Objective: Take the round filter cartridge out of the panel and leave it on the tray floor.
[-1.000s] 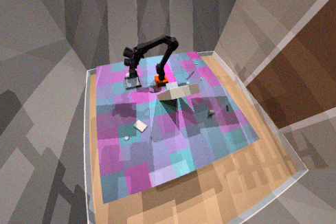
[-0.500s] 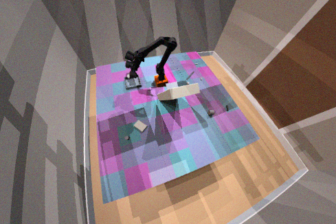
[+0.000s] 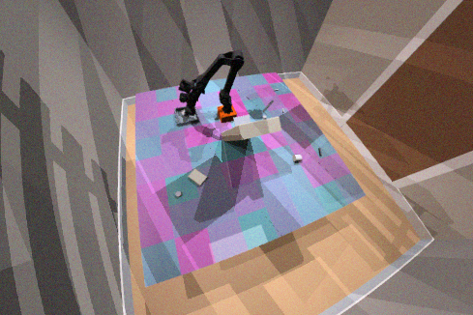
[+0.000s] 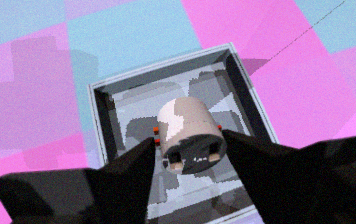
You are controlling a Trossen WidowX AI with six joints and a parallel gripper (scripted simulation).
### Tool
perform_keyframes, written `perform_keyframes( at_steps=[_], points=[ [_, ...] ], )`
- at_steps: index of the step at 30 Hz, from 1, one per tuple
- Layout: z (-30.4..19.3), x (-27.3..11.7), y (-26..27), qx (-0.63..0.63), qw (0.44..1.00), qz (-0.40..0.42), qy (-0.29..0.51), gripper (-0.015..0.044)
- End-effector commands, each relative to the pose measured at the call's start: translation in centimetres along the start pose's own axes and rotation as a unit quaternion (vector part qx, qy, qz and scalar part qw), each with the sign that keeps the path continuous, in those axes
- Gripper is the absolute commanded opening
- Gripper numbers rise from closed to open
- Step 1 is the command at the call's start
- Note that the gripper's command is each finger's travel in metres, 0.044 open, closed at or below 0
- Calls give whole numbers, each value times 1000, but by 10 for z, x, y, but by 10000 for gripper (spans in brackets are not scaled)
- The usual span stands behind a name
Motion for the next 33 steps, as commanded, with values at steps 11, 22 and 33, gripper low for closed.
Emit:
perform_keyframes(
  at_steps=[11,22,33],
  points=[
    [1,0,0,0,1000,0,-1,368],
    [33,-52,3,0,1000,0,-1,440],
    [31,-47,3,-1,1000,1,-4,440]
  ],
)
Point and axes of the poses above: the point midway between the two fingers, 35 mm back from their tips, its own x axis out along the fingers, its own y axis across the jaws, z = x × y, the point moved 7 cm from there along -x, back along the fingers, and after that the axes turned 5 degrees about x, right-handed, at the moved point
